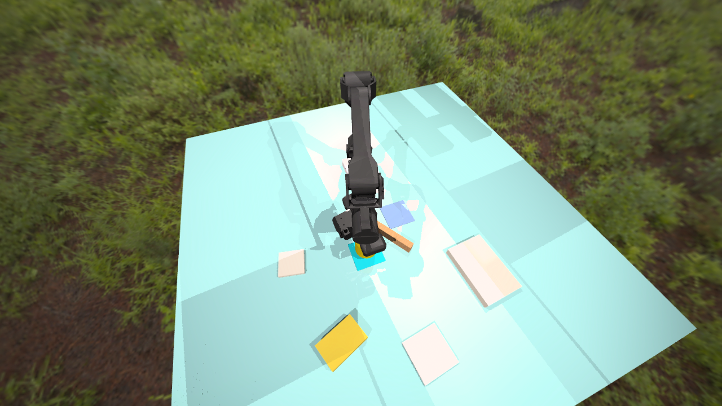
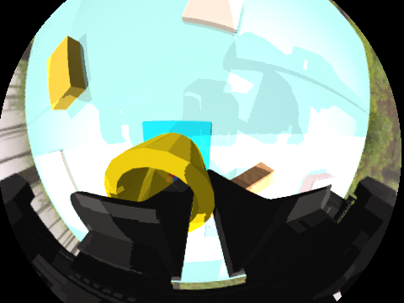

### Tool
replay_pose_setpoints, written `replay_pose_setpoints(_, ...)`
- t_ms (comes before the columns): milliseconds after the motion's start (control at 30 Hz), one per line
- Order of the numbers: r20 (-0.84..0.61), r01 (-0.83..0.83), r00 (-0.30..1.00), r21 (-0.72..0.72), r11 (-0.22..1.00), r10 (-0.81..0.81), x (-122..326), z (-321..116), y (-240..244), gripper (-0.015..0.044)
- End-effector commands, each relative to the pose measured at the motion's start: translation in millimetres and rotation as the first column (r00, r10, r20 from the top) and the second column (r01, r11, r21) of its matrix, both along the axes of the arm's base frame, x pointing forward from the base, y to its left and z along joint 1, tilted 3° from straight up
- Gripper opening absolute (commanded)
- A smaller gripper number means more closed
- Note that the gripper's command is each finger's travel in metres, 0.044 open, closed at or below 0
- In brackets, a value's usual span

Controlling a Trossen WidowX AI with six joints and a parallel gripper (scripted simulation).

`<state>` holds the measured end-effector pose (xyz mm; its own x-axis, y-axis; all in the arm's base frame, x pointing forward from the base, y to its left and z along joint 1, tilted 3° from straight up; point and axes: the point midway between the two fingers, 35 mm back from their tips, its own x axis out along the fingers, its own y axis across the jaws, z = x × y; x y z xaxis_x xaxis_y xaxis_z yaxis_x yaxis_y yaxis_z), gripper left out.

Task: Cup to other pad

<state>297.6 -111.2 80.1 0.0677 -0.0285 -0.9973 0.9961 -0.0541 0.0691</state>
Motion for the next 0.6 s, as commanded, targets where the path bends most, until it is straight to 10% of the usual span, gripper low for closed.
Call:
replay_pose_setpoints(0, 0.000, -0.004, 1.000, 0.004, 1.000, 0.004, 0, -7, 0, 0.0000)
replay_pose_setpoints(567, -0.001, 0.000, 1.000, 0.000, 1.000, 0.000, 1, -15, -1, 0.0000)
